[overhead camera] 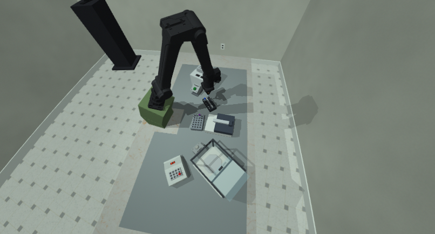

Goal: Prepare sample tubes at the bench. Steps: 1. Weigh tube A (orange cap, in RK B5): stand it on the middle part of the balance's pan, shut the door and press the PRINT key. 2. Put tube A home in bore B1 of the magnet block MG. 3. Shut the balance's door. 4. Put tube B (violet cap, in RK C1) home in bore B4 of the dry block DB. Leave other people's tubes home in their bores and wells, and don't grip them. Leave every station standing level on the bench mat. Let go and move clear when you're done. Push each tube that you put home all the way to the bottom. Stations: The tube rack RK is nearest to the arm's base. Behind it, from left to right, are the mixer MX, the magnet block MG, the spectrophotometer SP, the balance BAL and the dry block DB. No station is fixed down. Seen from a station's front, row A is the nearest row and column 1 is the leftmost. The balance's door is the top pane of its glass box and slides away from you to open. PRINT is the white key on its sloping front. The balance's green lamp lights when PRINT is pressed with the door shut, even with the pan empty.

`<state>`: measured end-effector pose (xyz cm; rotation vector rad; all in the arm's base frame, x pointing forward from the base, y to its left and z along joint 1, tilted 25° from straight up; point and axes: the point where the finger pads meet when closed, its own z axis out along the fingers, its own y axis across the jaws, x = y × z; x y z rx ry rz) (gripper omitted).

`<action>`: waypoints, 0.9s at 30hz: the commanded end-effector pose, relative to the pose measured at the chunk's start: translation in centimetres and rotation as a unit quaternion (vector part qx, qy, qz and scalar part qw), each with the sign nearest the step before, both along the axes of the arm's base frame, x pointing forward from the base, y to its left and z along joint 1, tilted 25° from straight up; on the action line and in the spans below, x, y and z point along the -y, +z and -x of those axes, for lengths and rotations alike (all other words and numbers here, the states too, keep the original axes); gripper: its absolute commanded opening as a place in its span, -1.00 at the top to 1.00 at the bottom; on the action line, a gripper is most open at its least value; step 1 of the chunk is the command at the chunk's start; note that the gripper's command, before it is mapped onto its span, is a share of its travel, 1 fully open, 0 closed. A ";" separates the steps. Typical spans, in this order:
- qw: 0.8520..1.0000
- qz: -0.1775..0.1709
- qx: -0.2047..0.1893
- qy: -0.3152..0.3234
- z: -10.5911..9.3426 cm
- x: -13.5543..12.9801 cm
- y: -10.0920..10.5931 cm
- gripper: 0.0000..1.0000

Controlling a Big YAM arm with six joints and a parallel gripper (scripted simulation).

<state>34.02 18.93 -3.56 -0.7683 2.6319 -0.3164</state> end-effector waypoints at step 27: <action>1.000 -0.004 0.005 0.001 -1.1 -0.2 -1.4 0.82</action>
